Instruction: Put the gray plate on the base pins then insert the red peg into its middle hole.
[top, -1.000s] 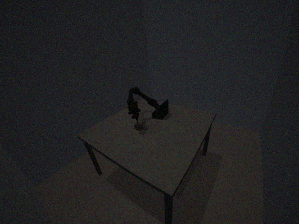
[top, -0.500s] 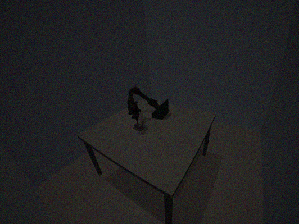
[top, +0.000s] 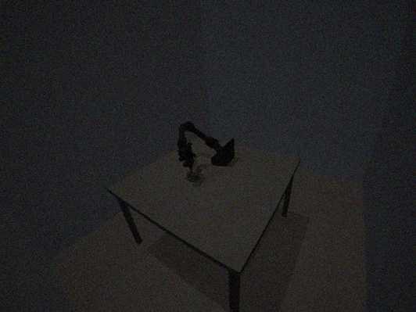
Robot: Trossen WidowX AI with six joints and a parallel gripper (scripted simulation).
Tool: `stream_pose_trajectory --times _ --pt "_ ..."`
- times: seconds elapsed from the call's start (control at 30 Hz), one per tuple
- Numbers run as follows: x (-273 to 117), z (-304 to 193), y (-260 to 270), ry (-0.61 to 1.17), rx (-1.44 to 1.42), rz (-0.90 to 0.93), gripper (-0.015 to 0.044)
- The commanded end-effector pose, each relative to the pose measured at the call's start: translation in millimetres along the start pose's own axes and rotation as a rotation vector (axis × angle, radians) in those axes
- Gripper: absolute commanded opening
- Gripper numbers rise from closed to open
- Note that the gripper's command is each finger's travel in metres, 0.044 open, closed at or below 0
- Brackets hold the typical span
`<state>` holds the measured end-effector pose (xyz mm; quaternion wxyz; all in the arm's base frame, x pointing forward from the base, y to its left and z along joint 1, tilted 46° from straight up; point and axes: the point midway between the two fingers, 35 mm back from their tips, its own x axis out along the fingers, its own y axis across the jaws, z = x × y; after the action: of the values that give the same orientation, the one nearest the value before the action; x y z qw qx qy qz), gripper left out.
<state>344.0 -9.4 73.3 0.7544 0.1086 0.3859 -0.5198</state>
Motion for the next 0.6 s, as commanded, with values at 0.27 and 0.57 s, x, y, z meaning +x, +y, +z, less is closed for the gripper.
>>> stream_pose_trajectory --times 0.27,0.57 --pt "0.7 0.3 -0.2 0.000 0.001 0.000 0.0000" --pt "2.0 -0.4 -1.0 0.000 0.004 0.000 0.0000"
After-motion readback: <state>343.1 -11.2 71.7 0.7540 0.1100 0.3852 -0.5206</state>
